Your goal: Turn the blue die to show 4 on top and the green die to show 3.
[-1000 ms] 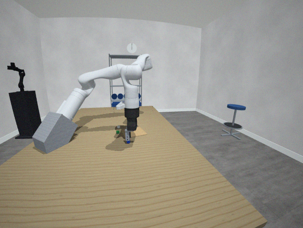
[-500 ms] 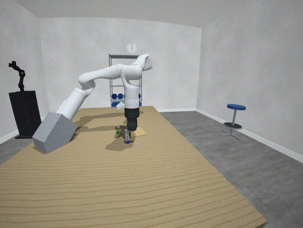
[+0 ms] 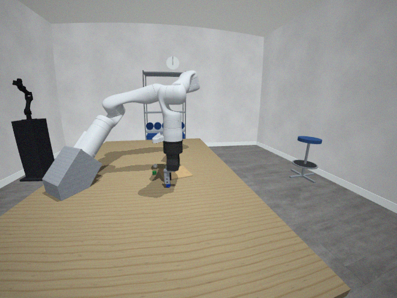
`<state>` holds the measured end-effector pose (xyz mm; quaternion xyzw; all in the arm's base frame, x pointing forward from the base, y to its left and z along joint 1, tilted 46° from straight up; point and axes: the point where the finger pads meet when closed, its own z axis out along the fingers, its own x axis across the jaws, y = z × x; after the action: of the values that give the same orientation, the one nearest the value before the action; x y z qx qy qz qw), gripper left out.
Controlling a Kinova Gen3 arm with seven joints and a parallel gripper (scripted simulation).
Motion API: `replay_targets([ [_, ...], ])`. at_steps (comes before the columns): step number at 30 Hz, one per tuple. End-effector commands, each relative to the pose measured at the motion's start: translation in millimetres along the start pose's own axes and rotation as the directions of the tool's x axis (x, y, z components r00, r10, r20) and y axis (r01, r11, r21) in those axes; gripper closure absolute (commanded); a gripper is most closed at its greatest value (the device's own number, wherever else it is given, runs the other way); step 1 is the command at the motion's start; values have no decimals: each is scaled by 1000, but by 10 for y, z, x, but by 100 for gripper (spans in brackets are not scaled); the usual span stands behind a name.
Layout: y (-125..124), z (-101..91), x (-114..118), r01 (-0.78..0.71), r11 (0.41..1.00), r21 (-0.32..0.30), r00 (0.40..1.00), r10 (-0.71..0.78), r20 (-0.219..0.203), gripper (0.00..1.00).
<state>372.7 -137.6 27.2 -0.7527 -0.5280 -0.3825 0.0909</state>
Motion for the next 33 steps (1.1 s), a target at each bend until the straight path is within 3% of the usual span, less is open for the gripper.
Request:
replay_targets([
  [1,4,-7,-4,0,1000,-2,1000,0,1,36],
  [22,4,1,-4,0,1000,-2,1000,0,1,36],
  [33,5,117,-4,0,1000,-2,1000,0,1,36],
])
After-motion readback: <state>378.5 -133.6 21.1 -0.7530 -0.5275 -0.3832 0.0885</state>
